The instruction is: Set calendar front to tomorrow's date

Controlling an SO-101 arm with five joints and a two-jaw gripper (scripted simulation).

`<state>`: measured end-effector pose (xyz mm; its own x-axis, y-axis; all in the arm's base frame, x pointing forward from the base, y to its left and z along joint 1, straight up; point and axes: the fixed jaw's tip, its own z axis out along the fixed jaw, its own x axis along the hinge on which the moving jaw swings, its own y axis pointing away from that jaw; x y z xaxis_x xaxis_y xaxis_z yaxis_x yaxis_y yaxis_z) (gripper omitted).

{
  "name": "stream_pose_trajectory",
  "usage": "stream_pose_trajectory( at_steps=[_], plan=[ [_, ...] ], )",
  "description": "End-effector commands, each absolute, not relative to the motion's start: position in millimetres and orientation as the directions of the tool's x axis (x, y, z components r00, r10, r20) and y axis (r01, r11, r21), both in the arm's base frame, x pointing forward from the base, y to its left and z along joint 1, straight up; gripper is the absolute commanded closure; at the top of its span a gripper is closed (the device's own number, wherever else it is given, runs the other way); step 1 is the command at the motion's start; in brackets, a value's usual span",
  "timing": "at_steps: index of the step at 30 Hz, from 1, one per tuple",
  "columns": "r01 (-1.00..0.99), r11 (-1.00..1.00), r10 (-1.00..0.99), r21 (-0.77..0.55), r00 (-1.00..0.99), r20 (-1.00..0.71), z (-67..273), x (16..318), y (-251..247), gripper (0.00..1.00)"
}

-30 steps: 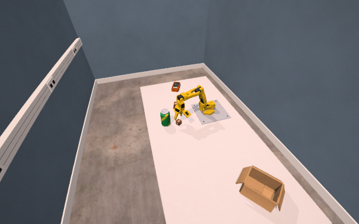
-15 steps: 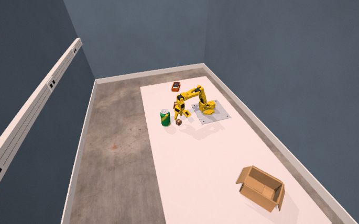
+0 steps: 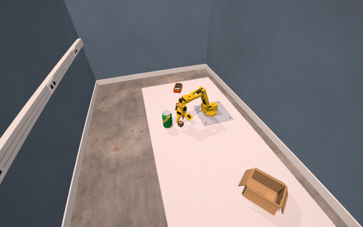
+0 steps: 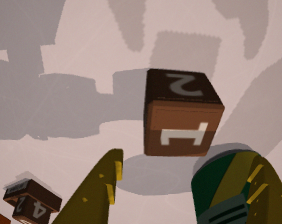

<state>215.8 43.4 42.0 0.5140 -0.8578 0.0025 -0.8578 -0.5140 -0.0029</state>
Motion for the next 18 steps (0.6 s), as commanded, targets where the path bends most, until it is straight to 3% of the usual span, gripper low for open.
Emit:
stream_pose_trajectory(
  at_steps=[1, 18],
  plan=[
    [-0.859, -0.512, -0.859, 0.007, 0.512, -0.002, 33, 215, 41, 0.65],
    [-0.859, -0.512, -0.859, 0.007, 0.512, -0.002, 13, 214, 41, 0.65]
  ],
)
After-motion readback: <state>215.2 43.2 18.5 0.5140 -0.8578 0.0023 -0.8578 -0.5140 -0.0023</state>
